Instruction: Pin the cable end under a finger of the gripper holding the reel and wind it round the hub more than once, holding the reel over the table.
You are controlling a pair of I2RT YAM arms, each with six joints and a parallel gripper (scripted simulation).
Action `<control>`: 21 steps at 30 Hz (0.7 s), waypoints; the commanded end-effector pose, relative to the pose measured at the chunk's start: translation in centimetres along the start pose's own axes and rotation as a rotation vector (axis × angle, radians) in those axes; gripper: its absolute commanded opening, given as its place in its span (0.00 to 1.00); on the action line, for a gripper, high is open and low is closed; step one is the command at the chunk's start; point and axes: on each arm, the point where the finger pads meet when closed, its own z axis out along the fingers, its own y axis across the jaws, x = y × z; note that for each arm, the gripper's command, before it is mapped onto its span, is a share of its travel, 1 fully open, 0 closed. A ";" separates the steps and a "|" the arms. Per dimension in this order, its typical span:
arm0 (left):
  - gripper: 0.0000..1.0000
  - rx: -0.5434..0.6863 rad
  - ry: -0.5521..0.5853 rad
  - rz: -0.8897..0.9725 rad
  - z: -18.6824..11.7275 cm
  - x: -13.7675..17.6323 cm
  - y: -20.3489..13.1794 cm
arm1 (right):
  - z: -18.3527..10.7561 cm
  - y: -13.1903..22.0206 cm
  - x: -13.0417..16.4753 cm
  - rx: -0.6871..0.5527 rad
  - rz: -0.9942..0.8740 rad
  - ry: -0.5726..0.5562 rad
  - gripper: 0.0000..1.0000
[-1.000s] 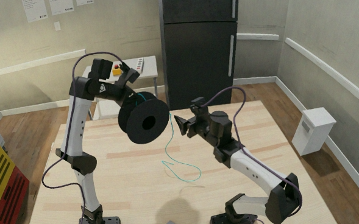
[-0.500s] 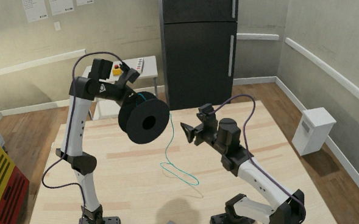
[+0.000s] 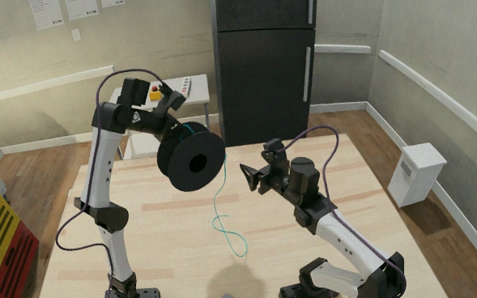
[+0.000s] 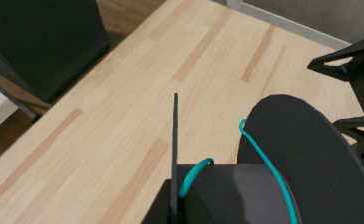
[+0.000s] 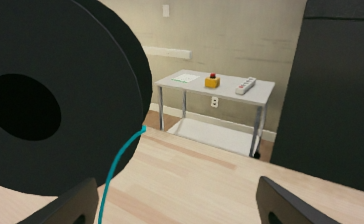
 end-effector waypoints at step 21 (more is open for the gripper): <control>0.00 -0.001 -0.105 0.029 -1.0 -2.6 -0.3 | 0.4 -2.6 -2.0 0.092 0.003 -0.011 0.80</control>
